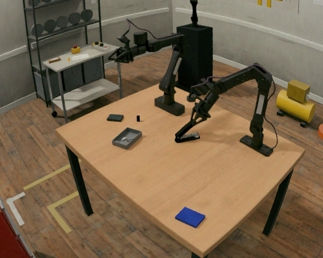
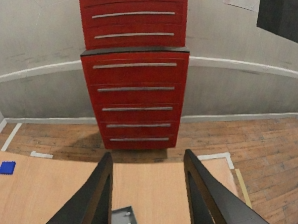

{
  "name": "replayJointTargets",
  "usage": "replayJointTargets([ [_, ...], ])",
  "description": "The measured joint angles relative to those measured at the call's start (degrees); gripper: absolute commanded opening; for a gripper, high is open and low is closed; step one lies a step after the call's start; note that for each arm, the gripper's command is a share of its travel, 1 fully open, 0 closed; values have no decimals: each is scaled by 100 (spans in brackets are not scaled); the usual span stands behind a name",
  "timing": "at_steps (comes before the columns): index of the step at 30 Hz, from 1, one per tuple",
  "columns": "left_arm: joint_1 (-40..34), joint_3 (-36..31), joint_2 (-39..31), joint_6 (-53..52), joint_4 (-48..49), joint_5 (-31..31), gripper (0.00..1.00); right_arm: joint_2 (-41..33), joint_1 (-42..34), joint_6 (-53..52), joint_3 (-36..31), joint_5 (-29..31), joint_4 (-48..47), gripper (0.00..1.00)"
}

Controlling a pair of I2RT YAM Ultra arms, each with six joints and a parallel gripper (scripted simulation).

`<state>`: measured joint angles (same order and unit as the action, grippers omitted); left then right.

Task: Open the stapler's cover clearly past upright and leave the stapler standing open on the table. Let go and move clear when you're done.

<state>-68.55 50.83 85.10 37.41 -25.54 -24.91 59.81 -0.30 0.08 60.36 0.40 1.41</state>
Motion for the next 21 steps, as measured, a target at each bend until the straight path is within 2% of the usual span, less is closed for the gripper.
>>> replayJointTargets([
  [21,699,1985,920,-236,-2052,1099,21,0,0,0,0,0,0,57],
])
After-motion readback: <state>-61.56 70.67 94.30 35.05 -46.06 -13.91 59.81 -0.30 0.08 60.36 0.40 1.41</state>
